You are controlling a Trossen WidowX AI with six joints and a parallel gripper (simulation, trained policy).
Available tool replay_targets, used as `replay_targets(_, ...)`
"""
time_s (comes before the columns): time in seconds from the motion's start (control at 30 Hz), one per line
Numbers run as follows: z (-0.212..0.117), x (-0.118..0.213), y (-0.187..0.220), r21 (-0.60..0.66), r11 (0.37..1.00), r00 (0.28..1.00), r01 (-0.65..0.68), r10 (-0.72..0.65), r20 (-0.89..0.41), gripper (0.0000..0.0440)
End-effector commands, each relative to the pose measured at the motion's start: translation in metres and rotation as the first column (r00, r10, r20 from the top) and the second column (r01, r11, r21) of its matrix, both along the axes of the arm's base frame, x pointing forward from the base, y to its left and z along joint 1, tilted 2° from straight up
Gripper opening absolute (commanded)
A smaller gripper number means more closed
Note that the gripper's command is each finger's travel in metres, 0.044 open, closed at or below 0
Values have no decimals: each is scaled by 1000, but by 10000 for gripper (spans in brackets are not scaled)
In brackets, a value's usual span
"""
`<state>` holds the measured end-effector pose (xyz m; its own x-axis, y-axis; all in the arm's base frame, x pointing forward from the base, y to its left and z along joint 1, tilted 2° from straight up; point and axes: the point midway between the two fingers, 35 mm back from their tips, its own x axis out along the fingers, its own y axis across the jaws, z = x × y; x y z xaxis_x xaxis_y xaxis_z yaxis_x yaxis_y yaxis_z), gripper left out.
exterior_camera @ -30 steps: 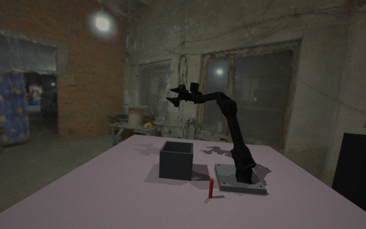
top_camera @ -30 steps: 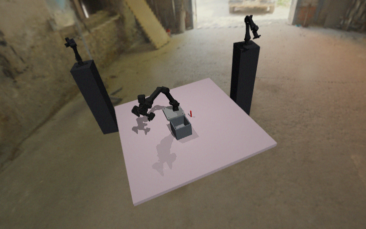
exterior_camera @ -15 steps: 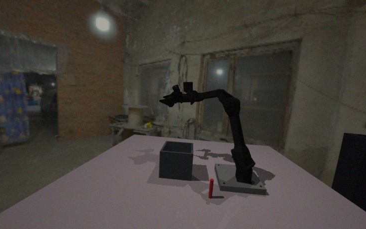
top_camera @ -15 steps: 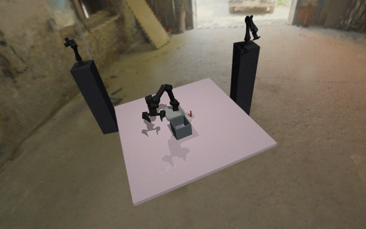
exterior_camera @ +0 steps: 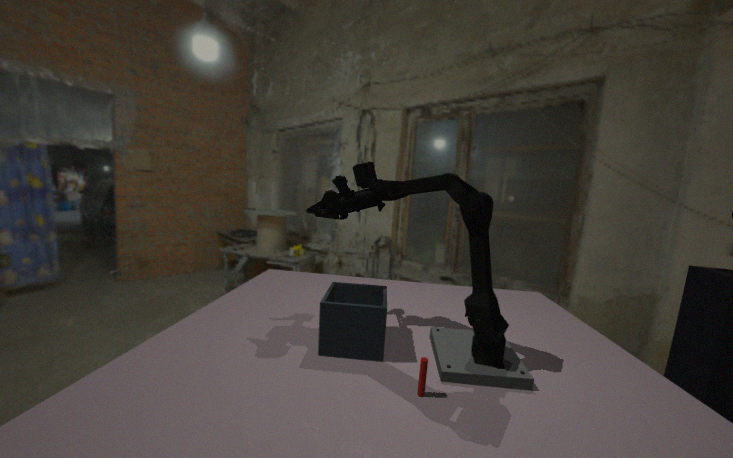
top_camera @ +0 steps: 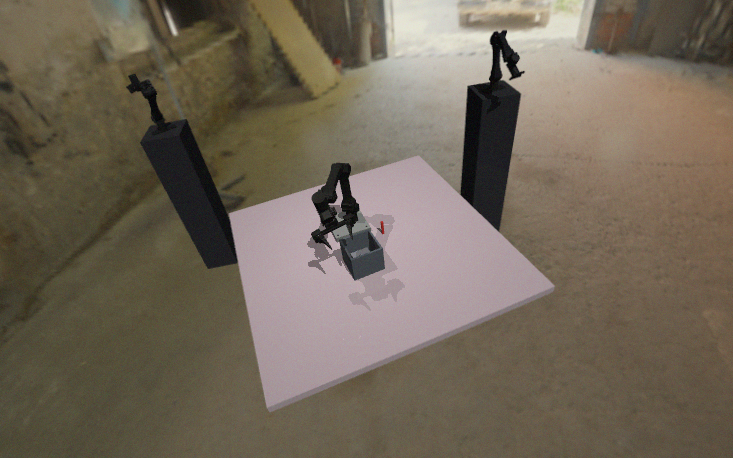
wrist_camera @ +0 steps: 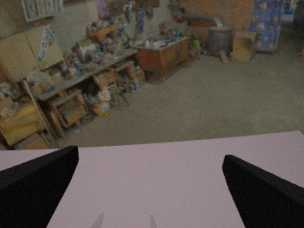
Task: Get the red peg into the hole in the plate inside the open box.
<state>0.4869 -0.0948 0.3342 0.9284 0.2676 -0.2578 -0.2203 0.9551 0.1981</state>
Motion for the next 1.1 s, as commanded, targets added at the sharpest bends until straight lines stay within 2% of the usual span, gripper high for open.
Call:
replay_targets(0.0,-16,-8,24,86,996,996,-2,10,-93,440)
replay_targets(0.23,-40,-30,77,233,972,961,3,62,-271,439)
replay_targets(0.47,-65,-63,131,341,939,886,38,126,-446,437)
replay_targets(0.77,-93,-117,189,403,908,741,116,191,-644,434)
replay_targets(1.07,-119,-179,227,381,897,560,225,201,-804,431)
